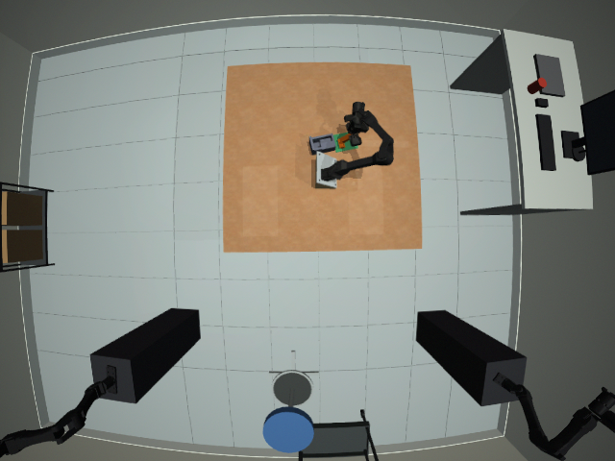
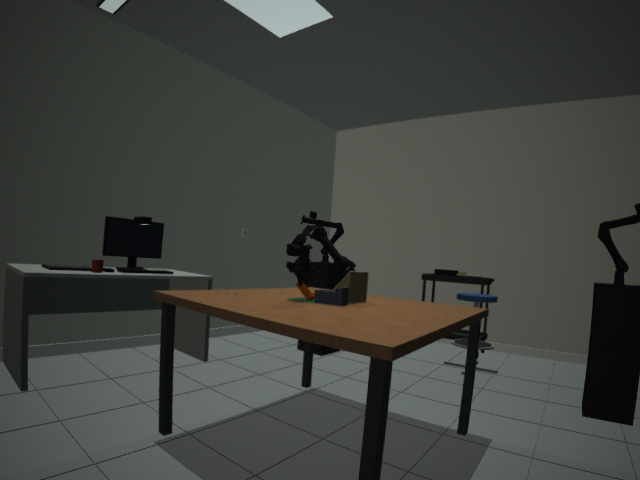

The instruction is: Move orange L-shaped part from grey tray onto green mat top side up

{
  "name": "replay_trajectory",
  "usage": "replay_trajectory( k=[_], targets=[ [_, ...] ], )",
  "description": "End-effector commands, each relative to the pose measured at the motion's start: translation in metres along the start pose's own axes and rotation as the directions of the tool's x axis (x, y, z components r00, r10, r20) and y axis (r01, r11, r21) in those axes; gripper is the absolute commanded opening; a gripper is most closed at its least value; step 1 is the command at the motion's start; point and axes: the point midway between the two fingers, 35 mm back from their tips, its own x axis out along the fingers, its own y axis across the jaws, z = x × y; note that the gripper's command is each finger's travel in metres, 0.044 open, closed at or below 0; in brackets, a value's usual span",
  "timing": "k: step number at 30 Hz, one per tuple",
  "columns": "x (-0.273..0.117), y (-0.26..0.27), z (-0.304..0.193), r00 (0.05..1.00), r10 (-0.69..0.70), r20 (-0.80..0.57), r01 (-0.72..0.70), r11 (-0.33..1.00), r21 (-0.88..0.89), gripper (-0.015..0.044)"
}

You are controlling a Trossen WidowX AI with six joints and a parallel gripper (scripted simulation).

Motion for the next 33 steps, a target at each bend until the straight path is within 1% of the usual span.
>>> replay_trajectory(
  k=[1, 10, 12, 15, 18, 20, 33],
  targets=[
    [0.000, 0.000, 0.000, 1.000, 0.000, 0.000, 0.000, 1.000, 0.000, 0.0026],
    [-0.002, 0.000, 0.000, 1.000, 0.000, -0.001, 0.000, 1.000, 0.000, 0.0263],
    [-0.014, 0.002, -0.001, 1.000, 0.001, -0.004, -0.001, 1.000, -0.001, 0.0315],
    [-0.044, 0.004, -0.001, 1.000, 0.002, -0.008, -0.002, 1.000, -0.002, 0.0394],
    [-0.079, 0.002, -0.001, 1.000, 0.000, -0.003, 0.000, 1.000, -0.004, 0.0400],
    [-0.088, 0.001, -0.001, 1.000, -0.001, 0.000, 0.001, 1.000, -0.004, 0.0400],
    [-0.084, 0.002, 0.000, 1.000, 0.007, 0.004, -0.007, 1.000, -0.007, 0.0400]
  ],
)
